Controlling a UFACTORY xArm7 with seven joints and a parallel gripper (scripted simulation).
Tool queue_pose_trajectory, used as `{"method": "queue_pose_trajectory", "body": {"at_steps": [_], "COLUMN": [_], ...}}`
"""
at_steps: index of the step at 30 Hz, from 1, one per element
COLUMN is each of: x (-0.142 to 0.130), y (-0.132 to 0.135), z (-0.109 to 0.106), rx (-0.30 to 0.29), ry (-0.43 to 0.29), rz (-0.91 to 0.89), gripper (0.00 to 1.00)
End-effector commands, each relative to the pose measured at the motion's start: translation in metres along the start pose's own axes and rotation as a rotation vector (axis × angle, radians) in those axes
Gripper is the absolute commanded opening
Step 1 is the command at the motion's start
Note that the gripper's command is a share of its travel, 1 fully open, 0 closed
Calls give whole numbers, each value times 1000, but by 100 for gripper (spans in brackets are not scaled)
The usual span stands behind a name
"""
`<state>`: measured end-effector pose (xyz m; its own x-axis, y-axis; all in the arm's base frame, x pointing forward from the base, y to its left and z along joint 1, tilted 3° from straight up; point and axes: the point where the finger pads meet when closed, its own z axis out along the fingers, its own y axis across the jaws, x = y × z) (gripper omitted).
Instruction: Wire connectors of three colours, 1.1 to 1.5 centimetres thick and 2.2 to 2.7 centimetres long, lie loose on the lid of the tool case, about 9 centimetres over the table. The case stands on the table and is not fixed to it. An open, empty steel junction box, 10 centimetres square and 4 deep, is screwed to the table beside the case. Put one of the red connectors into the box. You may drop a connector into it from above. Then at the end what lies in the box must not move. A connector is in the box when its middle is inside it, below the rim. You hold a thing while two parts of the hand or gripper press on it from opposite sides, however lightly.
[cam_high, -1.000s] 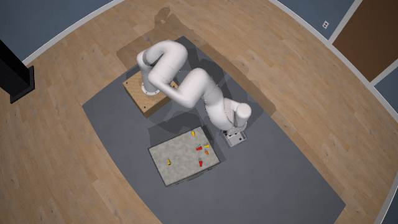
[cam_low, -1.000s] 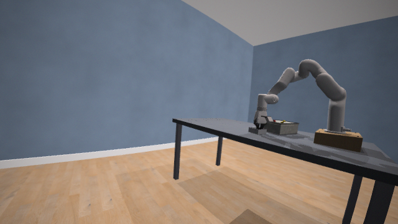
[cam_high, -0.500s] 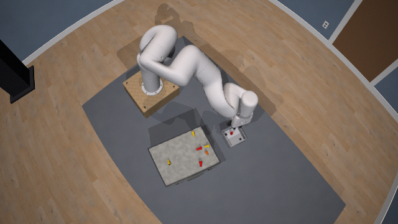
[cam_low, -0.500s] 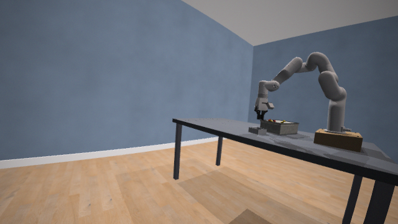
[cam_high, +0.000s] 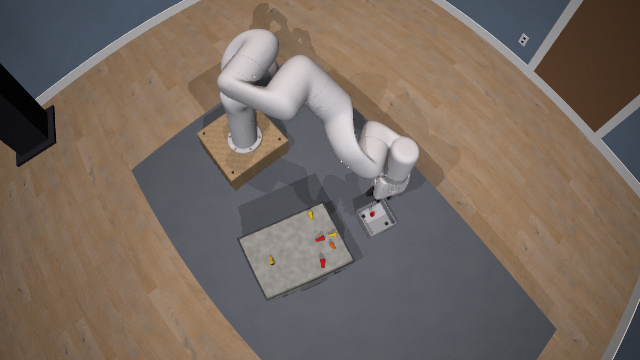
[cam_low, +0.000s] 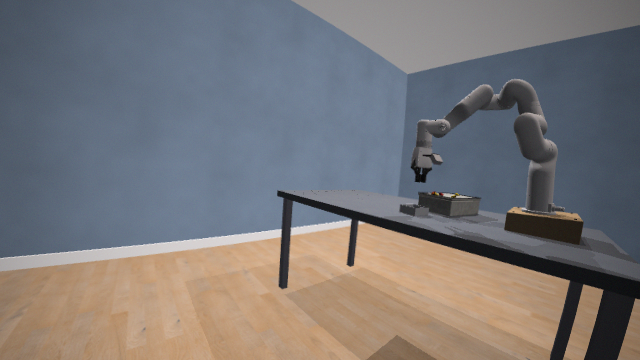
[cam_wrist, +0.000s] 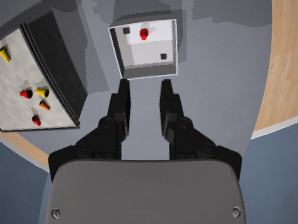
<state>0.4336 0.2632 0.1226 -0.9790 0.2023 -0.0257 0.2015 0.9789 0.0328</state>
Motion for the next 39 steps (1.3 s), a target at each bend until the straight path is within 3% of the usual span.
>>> {"method": "queue_pose_trajectory", "body": {"at_steps": [1, 8, 14, 39], "x": [-1, -1, -1, -1], "y": [1, 1, 1, 1], "z": [-3, -5, -32, -33], "rx": [-3, -3, -3, -3], "ry": [-4, -4, -4, -4], "rz": [0, 0, 0, 0], "gripper": [30, 30, 30, 30]}}
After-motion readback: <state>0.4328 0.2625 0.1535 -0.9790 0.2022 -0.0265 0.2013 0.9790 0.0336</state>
